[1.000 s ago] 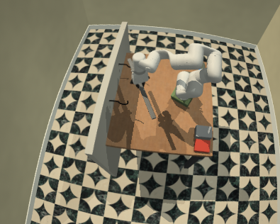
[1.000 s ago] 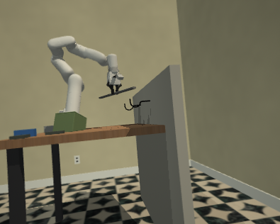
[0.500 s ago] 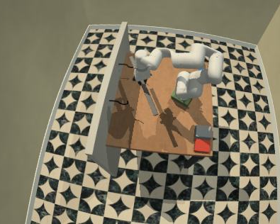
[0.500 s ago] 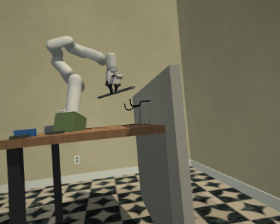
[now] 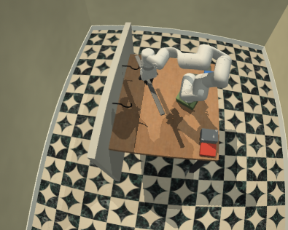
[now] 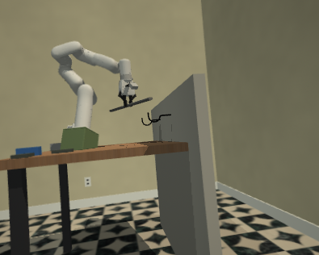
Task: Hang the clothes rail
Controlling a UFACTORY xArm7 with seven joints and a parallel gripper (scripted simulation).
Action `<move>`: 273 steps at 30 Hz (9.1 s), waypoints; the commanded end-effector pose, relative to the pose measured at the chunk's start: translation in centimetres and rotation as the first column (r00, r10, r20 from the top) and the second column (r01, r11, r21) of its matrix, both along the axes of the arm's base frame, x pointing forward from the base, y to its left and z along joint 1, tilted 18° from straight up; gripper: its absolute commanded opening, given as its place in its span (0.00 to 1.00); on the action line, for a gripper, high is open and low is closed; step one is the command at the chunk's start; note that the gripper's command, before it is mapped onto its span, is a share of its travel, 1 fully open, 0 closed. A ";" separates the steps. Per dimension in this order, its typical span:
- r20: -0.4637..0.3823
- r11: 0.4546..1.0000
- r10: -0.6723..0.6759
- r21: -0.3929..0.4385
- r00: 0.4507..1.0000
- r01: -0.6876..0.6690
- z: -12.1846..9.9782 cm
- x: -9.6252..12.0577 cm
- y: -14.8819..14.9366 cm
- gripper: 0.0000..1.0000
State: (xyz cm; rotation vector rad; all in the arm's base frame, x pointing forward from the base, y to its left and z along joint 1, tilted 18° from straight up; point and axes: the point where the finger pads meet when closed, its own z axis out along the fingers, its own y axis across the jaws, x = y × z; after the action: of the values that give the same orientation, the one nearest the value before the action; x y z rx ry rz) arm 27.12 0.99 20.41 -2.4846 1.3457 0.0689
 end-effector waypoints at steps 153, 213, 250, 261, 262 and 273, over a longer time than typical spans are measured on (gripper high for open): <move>-0.140 0.901 -0.426 0.019 0.894 0.433 -1.0 -0.9 -3.4 0.00; -0.140 0.901 -0.427 0.019 0.893 0.434 0.3 7.8 -2.6 0.00; -0.140 0.901 -0.427 0.019 0.893 0.434 1.1 13.6 -2.1 0.00; -0.140 0.901 -0.427 0.019 0.893 0.434 1.1 13.6 -2.1 0.00; -0.140 0.901 -0.427 0.019 0.893 0.434 1.1 13.6 -2.1 0.00; -0.140 0.901 -0.427 0.019 0.893 0.434 1.1 13.6 -2.1 0.00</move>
State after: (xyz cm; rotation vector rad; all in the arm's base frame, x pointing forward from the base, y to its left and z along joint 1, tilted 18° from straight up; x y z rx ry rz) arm 40.58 -1.02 21.31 -2.1152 1.8968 0.1723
